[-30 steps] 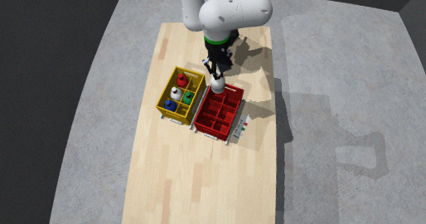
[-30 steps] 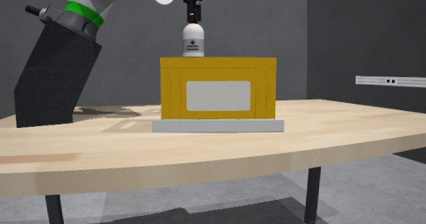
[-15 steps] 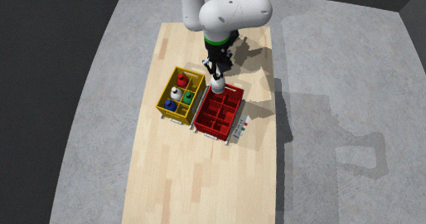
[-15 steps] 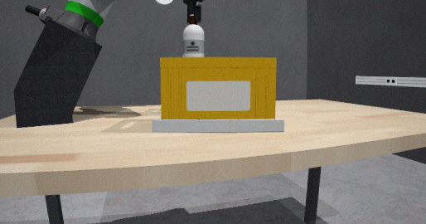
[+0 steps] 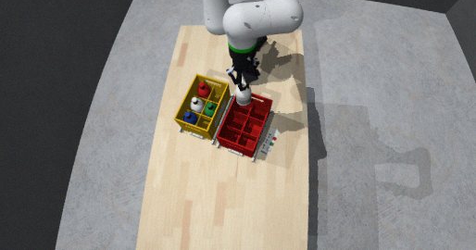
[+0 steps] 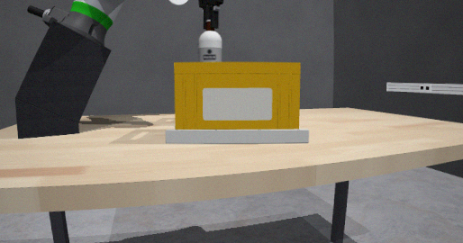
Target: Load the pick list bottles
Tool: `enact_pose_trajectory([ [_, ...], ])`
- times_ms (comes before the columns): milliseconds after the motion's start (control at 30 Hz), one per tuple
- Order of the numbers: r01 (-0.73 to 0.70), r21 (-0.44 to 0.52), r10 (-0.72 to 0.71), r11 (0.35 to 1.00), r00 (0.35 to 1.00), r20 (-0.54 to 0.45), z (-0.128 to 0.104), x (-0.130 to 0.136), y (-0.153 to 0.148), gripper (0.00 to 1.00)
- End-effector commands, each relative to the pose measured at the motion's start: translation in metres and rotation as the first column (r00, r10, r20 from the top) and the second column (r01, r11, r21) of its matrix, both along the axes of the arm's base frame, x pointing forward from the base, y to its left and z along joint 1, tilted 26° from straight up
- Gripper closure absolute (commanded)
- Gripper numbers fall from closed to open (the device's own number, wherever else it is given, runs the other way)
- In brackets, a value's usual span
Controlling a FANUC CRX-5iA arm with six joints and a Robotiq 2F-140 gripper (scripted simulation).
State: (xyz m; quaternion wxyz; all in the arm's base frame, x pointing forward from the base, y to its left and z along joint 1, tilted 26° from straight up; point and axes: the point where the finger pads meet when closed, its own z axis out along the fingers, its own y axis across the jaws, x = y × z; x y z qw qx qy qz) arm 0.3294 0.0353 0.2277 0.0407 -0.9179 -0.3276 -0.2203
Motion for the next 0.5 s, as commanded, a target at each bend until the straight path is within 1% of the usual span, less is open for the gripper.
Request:
enact_pose_trajectory([
  [0, 0.0, 0.0, 0.0, 1.0, 1.0, 0.002, -0.002, 0.001, 0.0, 0.9],
  [467, 0.0, 0.0, 0.0, 1.0, 1.0, 0.002, -0.012, 0.006, 0.003, 0.9],
])
